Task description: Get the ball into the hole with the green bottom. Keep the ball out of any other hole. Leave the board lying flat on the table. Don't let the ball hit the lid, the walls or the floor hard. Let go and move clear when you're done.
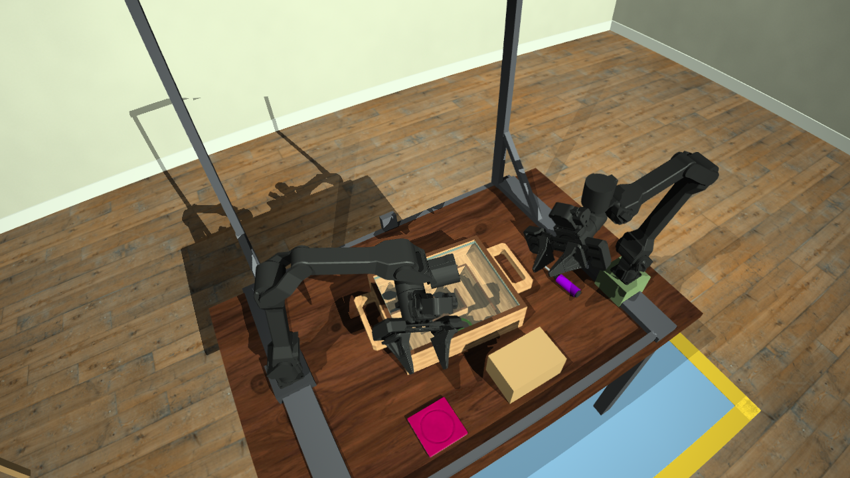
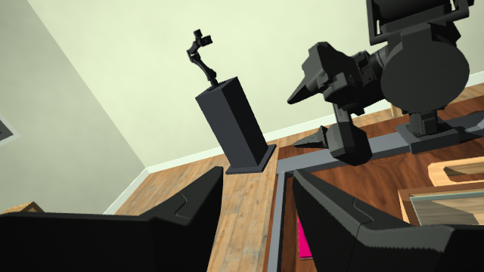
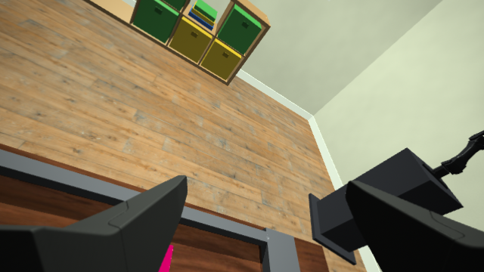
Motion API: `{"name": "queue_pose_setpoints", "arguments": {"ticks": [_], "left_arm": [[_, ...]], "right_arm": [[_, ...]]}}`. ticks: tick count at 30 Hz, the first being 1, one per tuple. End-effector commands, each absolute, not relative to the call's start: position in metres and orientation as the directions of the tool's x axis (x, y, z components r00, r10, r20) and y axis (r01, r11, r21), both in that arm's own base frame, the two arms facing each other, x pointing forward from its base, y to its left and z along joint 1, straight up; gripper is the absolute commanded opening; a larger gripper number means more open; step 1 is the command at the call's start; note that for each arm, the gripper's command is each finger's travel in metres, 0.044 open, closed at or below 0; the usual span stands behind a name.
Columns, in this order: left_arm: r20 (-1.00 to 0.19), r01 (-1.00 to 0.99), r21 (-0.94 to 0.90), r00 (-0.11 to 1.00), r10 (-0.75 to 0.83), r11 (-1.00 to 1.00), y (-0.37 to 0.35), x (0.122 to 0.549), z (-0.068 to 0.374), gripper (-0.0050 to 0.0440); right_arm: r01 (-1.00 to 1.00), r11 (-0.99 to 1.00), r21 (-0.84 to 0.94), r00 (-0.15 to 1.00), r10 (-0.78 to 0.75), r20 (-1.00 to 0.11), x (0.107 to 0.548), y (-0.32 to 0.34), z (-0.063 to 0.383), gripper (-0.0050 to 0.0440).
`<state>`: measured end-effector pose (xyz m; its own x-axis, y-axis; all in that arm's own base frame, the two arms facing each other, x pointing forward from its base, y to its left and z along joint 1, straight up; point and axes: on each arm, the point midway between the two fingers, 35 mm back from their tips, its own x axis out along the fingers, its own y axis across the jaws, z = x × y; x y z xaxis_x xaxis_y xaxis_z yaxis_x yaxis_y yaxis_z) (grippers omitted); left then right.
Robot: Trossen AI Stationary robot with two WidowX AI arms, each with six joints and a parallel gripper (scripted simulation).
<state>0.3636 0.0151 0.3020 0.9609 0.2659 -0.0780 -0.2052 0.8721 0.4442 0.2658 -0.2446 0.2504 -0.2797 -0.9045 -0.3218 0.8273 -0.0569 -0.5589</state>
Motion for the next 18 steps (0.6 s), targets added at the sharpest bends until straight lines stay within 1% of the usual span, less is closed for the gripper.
{"name": "queue_pose_setpoints", "arguments": {"ticks": [1, 7, 8, 18], "left_arm": [[-0.061, -0.213, 0.439, 0.962, 0.266, 0.873, 0.0152, 0.3625, 0.3092, 0.0162], [-0.061, -0.213, 0.439, 0.962, 0.266, 0.873, 0.0152, 0.3625, 0.3092, 0.0162], [-0.061, -0.213, 0.439, 0.962, 0.266, 0.873, 0.0152, 0.3625, 0.3093, 0.0162], [-0.061, -0.213, 0.439, 0.962, 0.266, 0.873, 0.0152, 0.3625, 0.3092, 0.0162]], "right_arm": [[0.842, -0.062, -0.536, -0.271, -0.908, -0.32, 0.2644, -0.2441, 0.2589, 0.04], [0.842, -0.062, -0.536, -0.271, -0.908, -0.32, 0.2644, -0.2441, 0.2589, 0.04], [0.842, -0.062, -0.536, -0.271, -0.908, -0.32, 0.2644, -0.2441, 0.2589, 0.0162], [0.842, -0.062, -0.536, -0.271, -0.908, -0.32, 0.2644, -0.2441, 0.2589, 0.0162]]}}
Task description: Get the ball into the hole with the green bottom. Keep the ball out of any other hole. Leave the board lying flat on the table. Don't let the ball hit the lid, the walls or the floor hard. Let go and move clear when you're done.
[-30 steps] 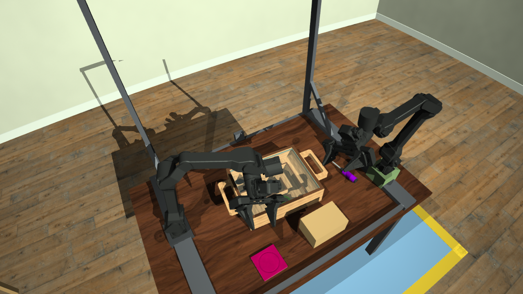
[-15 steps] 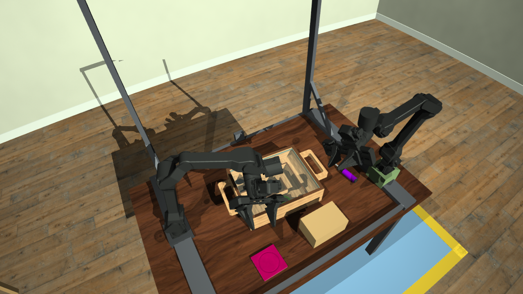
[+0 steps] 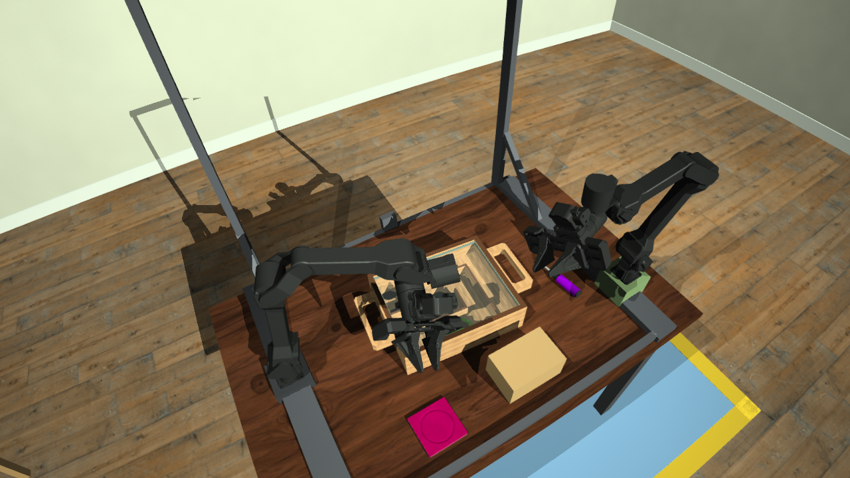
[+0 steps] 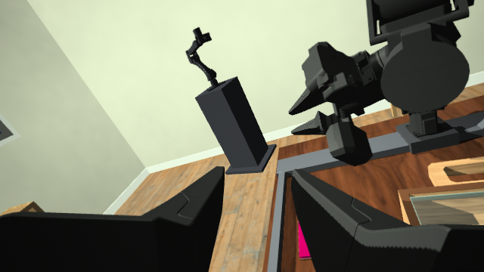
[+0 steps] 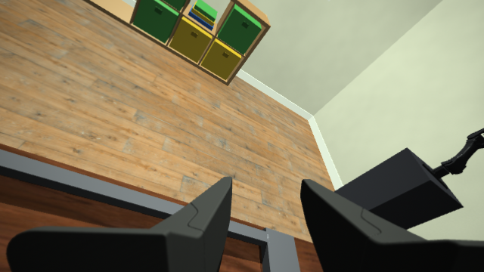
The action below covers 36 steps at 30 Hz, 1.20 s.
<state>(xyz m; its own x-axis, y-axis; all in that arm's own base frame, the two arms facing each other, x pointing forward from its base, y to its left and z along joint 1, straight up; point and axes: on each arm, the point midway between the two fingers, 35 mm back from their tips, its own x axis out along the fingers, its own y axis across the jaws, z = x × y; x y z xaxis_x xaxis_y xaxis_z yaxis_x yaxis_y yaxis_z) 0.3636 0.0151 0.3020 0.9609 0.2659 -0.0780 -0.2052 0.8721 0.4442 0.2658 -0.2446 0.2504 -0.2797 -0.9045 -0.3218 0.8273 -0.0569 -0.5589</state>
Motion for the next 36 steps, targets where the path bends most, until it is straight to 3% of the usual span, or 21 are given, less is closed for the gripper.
{"name": "queue_pose_setpoints", "arguments": {"ticks": [1, 21, 36], "left_arm": [[-0.061, -0.213, 0.439, 0.962, 0.266, 0.873, 0.015, 0.362, 0.309, 0.0162], [-0.168, -0.136, 0.278, 0.968, 0.188, 0.951, -0.003, 0.373, 0.289, 0.0162], [-0.481, -0.088, -0.188, 0.877, -0.014, 0.978, -0.052, 0.379, 0.22, 0.0162]], "right_arm": [[0.842, -0.062, -0.536, -0.271, -0.908, -0.32, 0.264, -0.244, 0.259, 0.0162], [0.887, -0.007, -0.462, -0.225, -0.88, -0.419, 0.264, -0.229, 0.243, 0.0162], [0.964, 0.082, -0.253, -0.11, -0.742, -0.661, 0.263, -0.181, 0.203, 0.0162]]}}
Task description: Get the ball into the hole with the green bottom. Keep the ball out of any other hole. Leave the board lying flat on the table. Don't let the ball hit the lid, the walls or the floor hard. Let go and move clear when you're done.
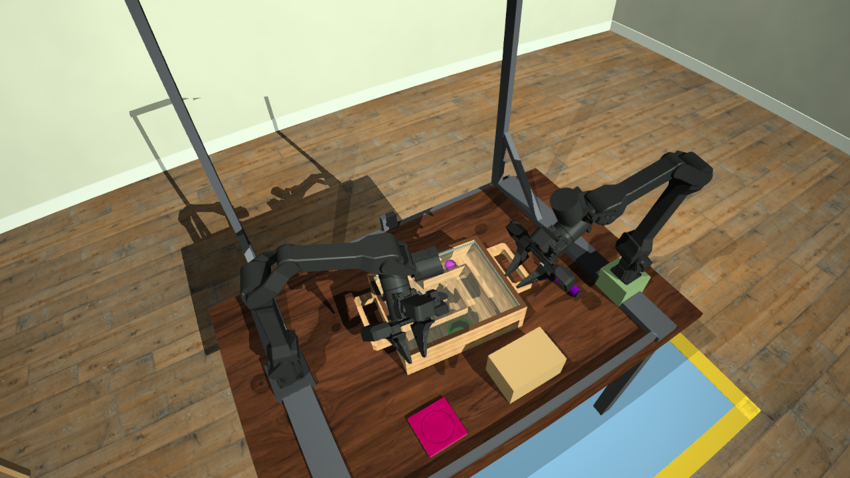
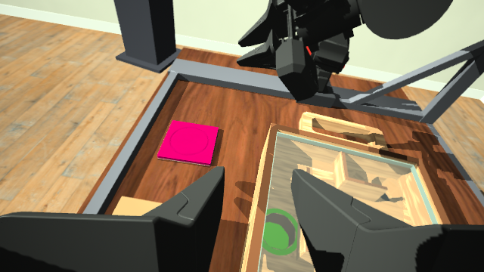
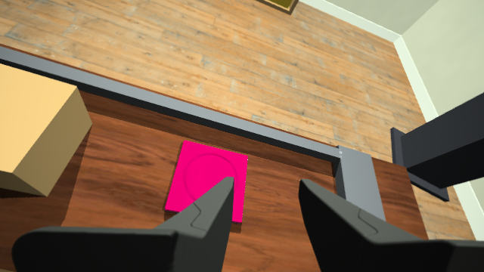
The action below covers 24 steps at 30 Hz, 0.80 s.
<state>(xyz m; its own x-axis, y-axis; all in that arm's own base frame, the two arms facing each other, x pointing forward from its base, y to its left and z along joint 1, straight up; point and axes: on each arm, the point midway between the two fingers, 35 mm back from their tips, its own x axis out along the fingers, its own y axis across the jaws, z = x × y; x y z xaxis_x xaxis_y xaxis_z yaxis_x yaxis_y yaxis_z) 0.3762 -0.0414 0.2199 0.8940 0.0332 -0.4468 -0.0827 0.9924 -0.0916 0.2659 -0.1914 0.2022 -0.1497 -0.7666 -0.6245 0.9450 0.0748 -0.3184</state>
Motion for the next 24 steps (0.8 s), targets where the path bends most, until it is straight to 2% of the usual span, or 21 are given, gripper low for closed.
{"name": "queue_pose_setpoints", "arguments": {"ticks": [1, 4, 14, 16, 19, 24], "left_arm": [[-0.481, -0.088, -0.188, 0.877, -0.014, 0.978, -0.052, 0.379, 0.22, 0.0162], [-0.508, -0.099, -0.225, 0.861, -0.03, 0.969, -0.056, 0.378, 0.214, 0.0162], [-0.728, -0.332, -0.484, 0.666, -0.162, 0.81, -0.092, 0.359, 0.163, 0.0162], [-0.762, -0.394, -0.505, 0.621, -0.182, 0.768, -0.098, 0.353, 0.154, 0.0162], [-0.755, -0.388, -0.505, 0.632, -0.177, 0.771, -0.095, 0.354, 0.157, 0.0162], [-0.836, -0.556, -0.509, 0.5, -0.225, 0.657, -0.112, 0.338, 0.134, 0.0162]], "right_arm": [[0.964, 0.082, -0.253, -0.11, -0.742, -0.661, 0.263, -0.181, 0.203, 0.0162], [0.968, 0.085, -0.235, -0.101, -0.727, -0.68, 0.263, -0.177, 0.2, 0.0162], [0.993, 0.08, -0.089, -0.031, -0.548, -0.836, 0.257, -0.13, 0.171, 0.0162], [0.995, 0.073, -0.066, -0.02, -0.51, -0.86, 0.256, -0.121, 0.167, 0.0162], [0.995, 0.071, -0.064, -0.018, -0.517, -0.856, 0.258, -0.124, 0.169, 0.0162], [0.999, 0.047, -0.027, -0.005, -0.411, -0.911, 0.249, -0.098, 0.155, 0.0162]]}}
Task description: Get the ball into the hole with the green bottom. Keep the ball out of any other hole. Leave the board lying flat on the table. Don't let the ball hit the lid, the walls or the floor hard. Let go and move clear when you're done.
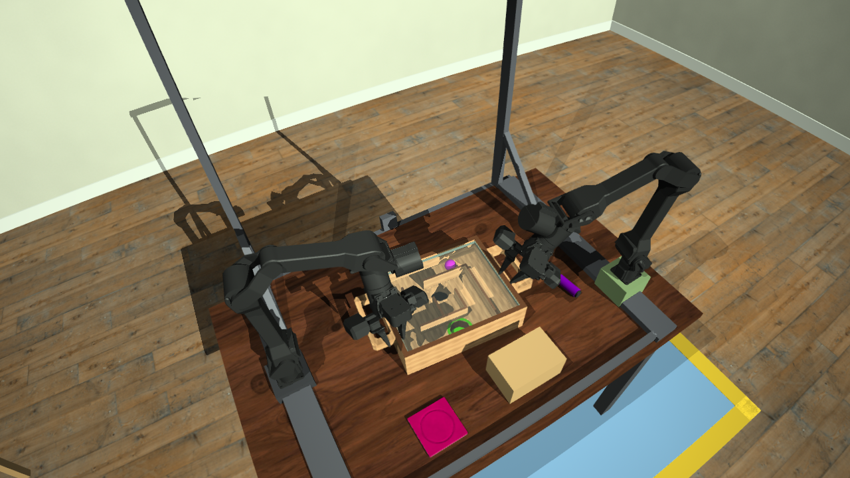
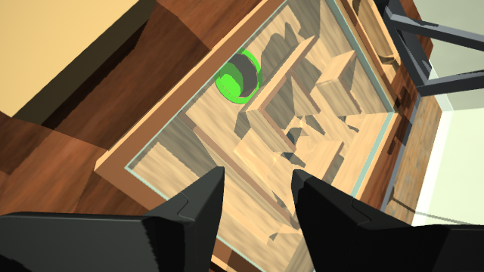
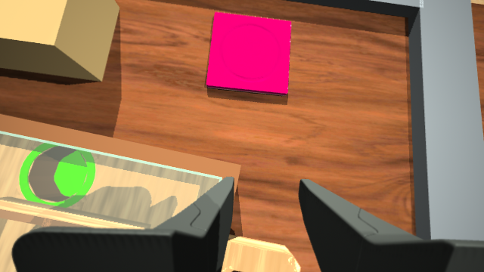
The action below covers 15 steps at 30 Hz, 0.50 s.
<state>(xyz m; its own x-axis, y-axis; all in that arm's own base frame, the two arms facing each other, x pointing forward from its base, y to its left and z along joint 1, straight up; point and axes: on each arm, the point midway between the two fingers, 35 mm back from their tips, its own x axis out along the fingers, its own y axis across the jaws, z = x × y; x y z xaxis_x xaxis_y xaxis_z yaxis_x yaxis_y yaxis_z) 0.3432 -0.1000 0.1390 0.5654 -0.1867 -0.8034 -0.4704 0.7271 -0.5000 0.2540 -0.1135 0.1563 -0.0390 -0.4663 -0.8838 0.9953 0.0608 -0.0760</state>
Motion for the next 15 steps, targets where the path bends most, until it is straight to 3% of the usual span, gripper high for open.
{"name": "queue_pose_setpoints", "arguments": {"ticks": [1, 9, 12, 15], "left_arm": [[-0.851, -0.592, -0.5, 0.471, -0.232, 0.632, -0.114, 0.333, 0.13, 0.0162], [-0.926, -0.842, -0.354, 0.253, -0.28, 0.408, -0.133, 0.303, 0.107, 0.0162], [-0.923, -0.836, -0.364, 0.265, -0.278, 0.411, -0.131, 0.303, 0.108, 0.0162], [-0.941, -0.901, -0.273, 0.176, -0.29, 0.337, -0.139, 0.292, 0.1, 0.0162]], "right_arm": [[0.999, 0.04, -0.013, 0.003, -0.391, -0.92, 0.25, -0.094, 0.154, 0.0162], [0.999, -0.024, 0.029, 0.023, -0.217, -0.976, 0.239, -0.055, 0.14, 0.0162], [0.999, -0.024, 0.036, 0.03, -0.225, -0.974, 0.242, -0.058, 0.143, 0.0162], [0.999, -0.046, 0.024, 0.016, -0.158, -0.987, 0.233, -0.043, 0.136, 0.0162]]}}
